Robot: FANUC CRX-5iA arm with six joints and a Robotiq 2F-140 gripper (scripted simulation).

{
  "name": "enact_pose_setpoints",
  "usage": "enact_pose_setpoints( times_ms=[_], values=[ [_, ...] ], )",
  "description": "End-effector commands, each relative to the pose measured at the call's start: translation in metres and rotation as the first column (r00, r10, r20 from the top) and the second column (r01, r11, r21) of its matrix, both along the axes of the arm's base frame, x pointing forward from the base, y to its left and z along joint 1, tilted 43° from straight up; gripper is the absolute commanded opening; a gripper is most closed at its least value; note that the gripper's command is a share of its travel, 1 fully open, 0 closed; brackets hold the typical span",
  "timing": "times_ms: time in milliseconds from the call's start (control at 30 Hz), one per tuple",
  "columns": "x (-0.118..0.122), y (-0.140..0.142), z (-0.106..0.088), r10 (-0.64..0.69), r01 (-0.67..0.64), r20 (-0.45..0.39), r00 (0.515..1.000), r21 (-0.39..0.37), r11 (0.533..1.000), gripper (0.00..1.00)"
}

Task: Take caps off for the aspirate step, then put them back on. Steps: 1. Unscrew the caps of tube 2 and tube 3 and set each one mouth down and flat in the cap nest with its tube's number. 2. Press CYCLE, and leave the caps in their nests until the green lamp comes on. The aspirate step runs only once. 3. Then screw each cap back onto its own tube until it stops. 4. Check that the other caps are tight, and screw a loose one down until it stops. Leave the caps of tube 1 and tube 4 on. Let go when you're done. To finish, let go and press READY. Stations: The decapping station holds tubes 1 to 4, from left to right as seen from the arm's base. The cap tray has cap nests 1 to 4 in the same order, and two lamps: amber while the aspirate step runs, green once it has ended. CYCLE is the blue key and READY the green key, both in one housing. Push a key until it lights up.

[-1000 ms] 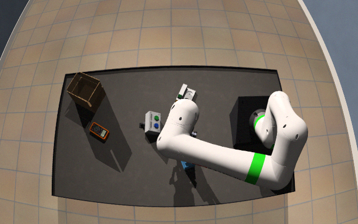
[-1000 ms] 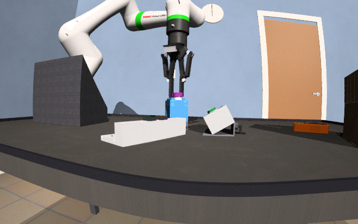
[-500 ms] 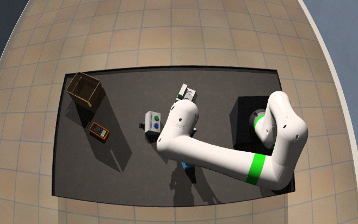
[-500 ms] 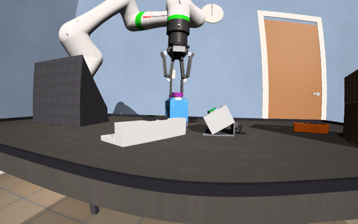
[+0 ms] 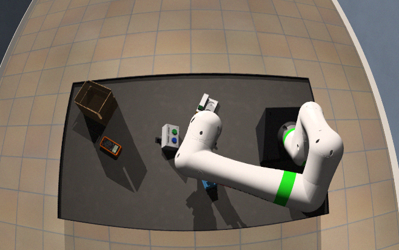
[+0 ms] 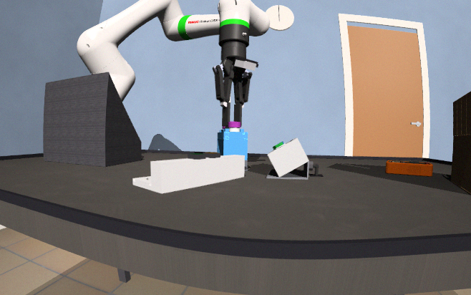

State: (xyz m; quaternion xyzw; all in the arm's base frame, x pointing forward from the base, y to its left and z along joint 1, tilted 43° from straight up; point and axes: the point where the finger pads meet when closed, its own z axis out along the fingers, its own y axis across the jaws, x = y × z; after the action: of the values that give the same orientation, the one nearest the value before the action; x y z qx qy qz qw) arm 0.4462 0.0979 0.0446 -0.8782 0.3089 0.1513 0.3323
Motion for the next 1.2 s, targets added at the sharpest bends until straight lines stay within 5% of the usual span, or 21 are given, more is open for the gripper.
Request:
enact_pose_setpoints(
  times_ms=[0,400,500,600,833,900,967,1067,1167],
  values=[
    [0.0004,0.0001,-0.0003,0.005,-0.005,0.007,1.0,0.005,1.0,0.41],
    [0.0005,0.0,-0.0003,0.005,-0.005,0.007,1.0,0.005,1.0,0.41],
    [0.0004,0.0002,-0.0005,-0.177,0.175,-0.16,0.971,-0.024,0.984,0.41],
    [0.0004,0.0002,-0.0005,-0.254,0.25,-0.23,0.939,-0.046,0.967,0.41],
    [0.0004,0.0002,-0.0005,-0.479,0.463,-0.425,0.768,-0.149,0.874,0.41],
    [0.0004,0.0002,-0.0005,-0.479,0.463,-0.425,0.768,-0.149,0.874,0.41],
    [0.0004,0.0002,-0.0005,-0.579,0.552,-0.508,0.638,-0.222,0.804,0.41],
    [0.0004,0.0002,-0.0006,-0.641,0.606,-0.558,0.527,-0.282,0.744,0.41],
    [0.0003,0.0002,-0.0006,-0.65,0.613,-0.564,0.509,-0.293,0.734,0.41]
  ],
)
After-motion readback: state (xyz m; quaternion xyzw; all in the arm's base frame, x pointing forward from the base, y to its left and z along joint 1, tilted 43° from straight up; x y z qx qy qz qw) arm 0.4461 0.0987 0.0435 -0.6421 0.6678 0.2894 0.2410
